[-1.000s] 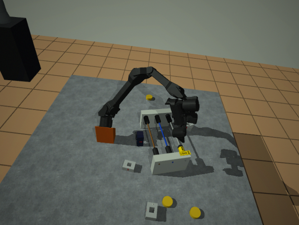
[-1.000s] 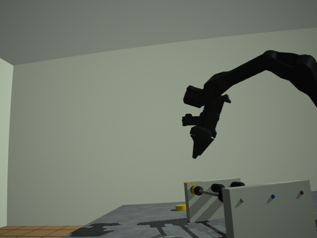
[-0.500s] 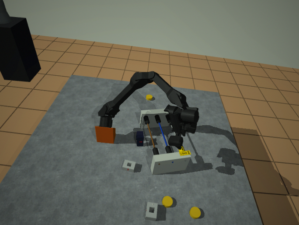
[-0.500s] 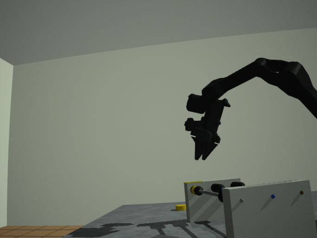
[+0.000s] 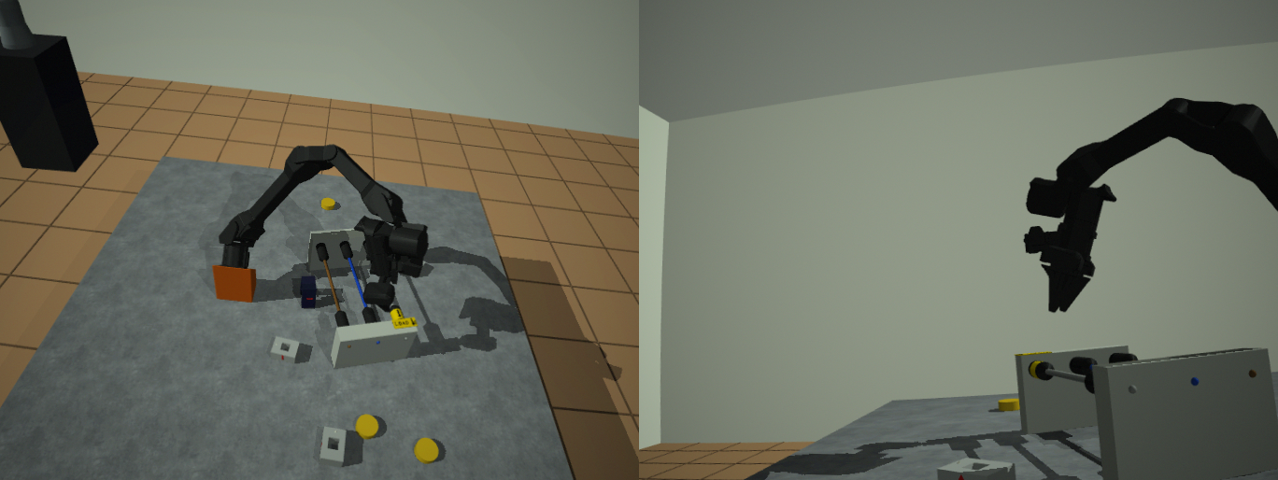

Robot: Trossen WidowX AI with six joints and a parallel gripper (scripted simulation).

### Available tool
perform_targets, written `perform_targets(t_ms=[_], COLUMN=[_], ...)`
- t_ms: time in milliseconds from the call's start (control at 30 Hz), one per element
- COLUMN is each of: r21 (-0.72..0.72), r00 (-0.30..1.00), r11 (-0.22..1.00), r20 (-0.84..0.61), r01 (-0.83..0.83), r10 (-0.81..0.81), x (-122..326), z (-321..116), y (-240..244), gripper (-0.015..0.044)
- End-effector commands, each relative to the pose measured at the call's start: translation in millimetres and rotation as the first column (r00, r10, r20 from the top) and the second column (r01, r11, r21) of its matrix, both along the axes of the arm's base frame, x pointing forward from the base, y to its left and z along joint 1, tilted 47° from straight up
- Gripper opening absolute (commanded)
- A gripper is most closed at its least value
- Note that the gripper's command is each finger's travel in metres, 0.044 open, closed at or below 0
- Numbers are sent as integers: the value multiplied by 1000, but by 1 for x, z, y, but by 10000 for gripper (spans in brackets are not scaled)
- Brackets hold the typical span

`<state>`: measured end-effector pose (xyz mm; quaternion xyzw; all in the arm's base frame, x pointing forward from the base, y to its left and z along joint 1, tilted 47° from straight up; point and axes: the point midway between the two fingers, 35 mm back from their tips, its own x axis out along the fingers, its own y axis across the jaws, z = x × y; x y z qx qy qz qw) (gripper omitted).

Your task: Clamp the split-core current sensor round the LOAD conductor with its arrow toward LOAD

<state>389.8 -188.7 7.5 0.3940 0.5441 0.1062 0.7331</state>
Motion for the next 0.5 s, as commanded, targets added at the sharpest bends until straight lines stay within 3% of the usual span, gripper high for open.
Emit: perform_targets(t_ms=[0,467], r21=[-8,19], r00=[996,853], r11=[996,854], r20=[-6,45], r01=[-93,-520], r10=[93,519], x=[-27,-180], z=[8,34], y=[26,149], gripper=[440,440])
